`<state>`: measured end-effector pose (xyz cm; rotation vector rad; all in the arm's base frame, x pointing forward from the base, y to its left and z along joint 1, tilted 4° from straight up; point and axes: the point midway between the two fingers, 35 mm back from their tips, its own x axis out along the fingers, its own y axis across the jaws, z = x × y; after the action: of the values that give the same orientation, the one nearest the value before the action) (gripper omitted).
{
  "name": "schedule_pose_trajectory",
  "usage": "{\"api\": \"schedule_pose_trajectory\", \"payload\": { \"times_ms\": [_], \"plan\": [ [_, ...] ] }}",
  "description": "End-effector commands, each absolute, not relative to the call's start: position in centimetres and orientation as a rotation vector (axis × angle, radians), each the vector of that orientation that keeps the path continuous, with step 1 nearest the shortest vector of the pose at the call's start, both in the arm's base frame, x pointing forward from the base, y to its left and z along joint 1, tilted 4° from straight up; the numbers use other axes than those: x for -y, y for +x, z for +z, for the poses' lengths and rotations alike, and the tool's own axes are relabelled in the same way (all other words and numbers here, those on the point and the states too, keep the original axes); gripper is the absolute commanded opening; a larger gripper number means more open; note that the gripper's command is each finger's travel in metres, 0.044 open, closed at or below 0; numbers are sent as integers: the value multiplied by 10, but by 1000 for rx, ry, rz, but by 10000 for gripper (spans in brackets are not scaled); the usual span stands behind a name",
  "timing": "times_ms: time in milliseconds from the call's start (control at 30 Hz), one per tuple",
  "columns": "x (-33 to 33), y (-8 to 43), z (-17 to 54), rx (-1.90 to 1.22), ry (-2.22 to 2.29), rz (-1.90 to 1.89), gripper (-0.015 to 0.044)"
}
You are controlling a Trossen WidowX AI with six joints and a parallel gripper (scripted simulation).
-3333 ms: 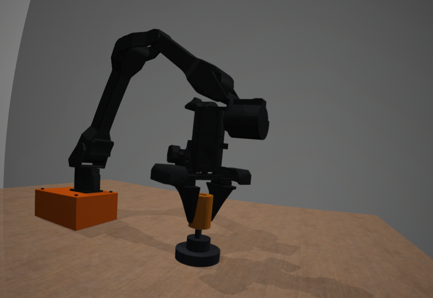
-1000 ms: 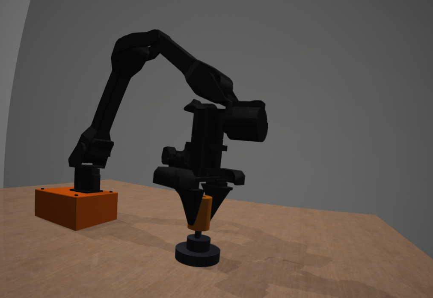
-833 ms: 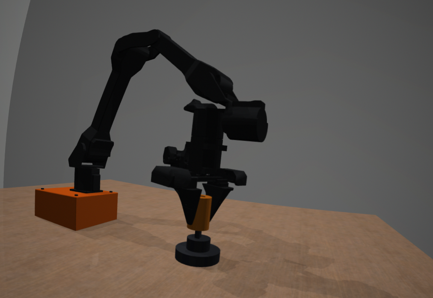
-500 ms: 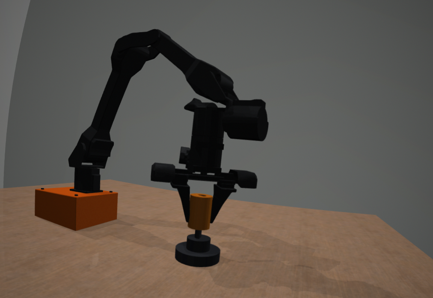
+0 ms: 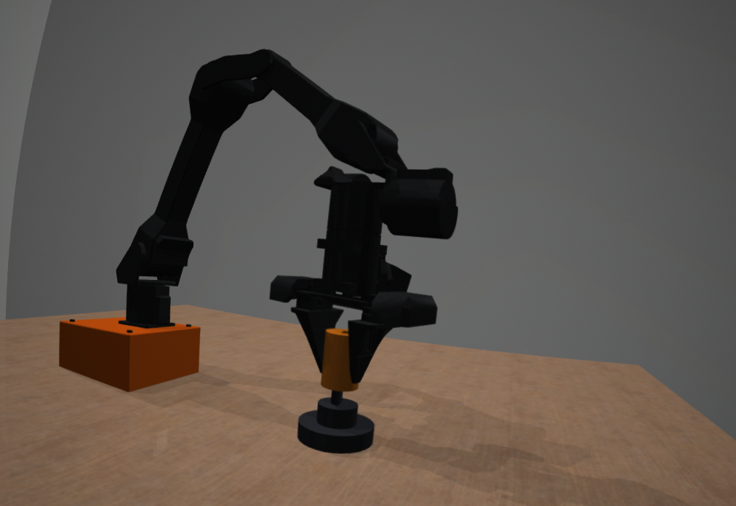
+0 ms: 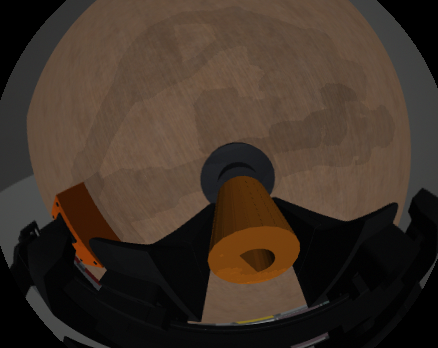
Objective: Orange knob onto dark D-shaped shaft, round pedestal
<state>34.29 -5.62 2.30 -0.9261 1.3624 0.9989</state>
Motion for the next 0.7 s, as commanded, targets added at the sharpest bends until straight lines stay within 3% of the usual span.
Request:
{"api": "schedule_pose_trajectory", "payload": {
  "times_ms": [0,467,667],
  "plan": [
    [57,344,22,-1502,-587,641,0],
    [54,340,22,-1601,111,-75,0],
    [54,340,25,-1600,142,-108,0]
  ]
}}
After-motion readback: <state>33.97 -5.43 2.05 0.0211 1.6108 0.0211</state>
